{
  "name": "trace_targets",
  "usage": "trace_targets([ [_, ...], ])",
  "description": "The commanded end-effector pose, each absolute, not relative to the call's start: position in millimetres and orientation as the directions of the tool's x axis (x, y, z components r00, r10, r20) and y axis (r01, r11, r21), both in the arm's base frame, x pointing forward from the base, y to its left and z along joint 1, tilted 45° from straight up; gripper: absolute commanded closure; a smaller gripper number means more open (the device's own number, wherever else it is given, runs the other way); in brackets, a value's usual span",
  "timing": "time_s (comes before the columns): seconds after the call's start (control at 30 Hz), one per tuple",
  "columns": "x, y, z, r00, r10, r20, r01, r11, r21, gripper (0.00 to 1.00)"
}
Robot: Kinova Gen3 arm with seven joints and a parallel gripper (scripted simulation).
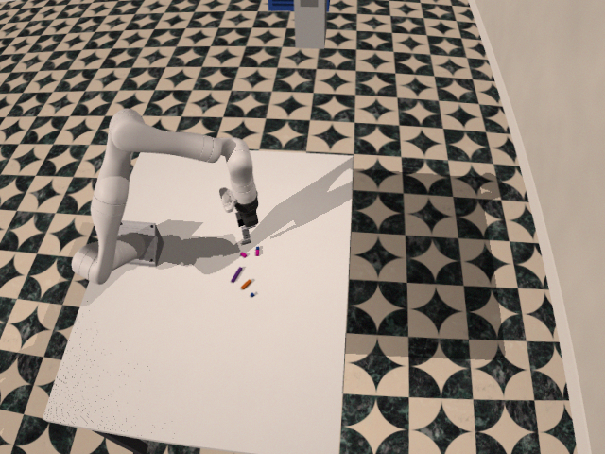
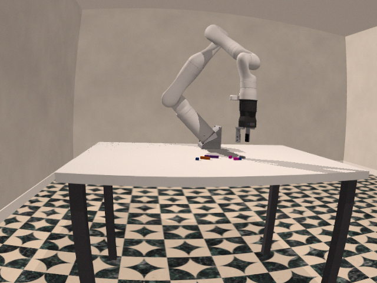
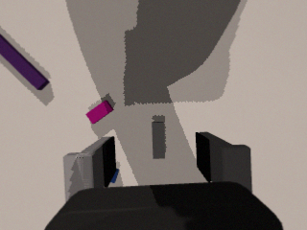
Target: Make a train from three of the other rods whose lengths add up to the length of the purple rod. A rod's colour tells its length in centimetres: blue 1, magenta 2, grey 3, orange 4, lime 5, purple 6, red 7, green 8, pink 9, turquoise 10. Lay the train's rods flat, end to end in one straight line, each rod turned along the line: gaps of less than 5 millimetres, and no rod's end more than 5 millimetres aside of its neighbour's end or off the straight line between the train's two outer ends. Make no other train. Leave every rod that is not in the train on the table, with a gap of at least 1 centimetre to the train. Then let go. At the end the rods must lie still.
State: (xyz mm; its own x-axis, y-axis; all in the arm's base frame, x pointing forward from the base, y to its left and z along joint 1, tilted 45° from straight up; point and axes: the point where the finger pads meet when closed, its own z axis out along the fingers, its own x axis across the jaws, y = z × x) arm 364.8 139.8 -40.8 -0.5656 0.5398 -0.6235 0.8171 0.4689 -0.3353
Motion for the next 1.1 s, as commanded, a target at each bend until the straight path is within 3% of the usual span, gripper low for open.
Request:
trace_targets([
  [0.0, 365.5, 142.8, -40.7, -0.551, 0.548, -0.629, 0.827, 0.462, -0.322, 0.0],
  [0.27, 365.4, 142.8, -40.8, -0.549, 0.549, -0.63, 0.828, 0.461, -0.321, 0.0],
  [0.3, 365.4, 142.8, -40.8, -0.549, 0.549, -0.63, 0.828, 0.461, -0.321, 0.46],
  [1.07, 365.4, 142.8, -40.8, -0.549, 0.549, -0.63, 0.828, 0.461, -0.321, 0.46],
])
